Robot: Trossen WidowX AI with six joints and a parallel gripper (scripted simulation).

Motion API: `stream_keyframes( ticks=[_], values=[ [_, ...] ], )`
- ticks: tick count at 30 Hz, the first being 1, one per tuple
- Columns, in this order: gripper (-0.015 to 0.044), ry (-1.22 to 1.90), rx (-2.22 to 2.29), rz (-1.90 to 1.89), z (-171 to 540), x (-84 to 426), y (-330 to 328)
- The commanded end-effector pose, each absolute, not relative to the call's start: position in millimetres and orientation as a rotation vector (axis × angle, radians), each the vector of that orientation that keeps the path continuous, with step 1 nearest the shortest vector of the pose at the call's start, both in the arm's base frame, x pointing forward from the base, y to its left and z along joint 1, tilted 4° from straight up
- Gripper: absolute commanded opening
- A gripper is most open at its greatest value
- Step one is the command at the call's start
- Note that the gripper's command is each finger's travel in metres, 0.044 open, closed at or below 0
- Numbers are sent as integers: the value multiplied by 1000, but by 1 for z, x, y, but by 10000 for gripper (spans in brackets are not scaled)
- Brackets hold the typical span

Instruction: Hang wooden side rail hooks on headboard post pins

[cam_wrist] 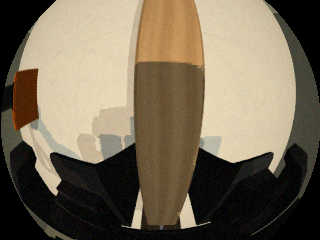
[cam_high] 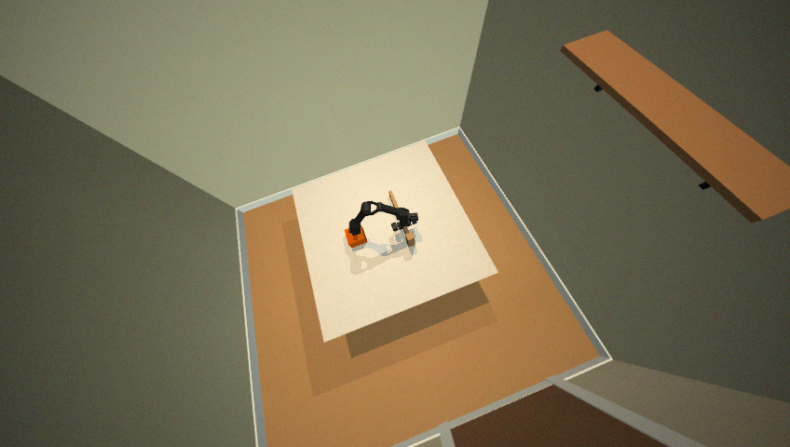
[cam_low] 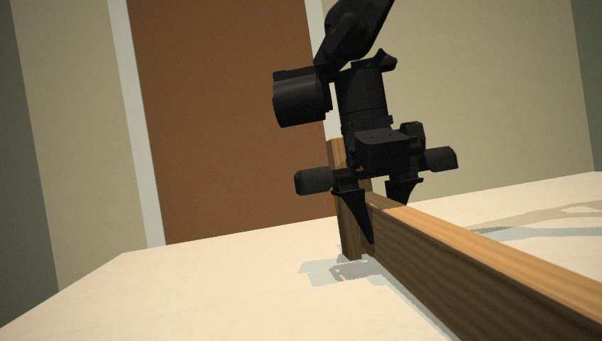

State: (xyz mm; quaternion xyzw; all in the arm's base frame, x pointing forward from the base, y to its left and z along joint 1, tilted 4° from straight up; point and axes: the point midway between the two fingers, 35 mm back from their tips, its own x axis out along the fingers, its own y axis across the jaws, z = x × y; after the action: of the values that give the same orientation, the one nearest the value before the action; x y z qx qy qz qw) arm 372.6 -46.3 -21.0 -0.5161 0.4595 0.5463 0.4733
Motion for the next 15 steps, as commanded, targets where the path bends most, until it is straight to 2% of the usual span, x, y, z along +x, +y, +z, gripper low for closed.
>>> stream_keyframes(
  ticks=[1,15],
  values=[
    [0,1122,-1271,1334,-18,374,-48],
    [0,1123,-1271,1334,-19,374,-49]
  ],
)
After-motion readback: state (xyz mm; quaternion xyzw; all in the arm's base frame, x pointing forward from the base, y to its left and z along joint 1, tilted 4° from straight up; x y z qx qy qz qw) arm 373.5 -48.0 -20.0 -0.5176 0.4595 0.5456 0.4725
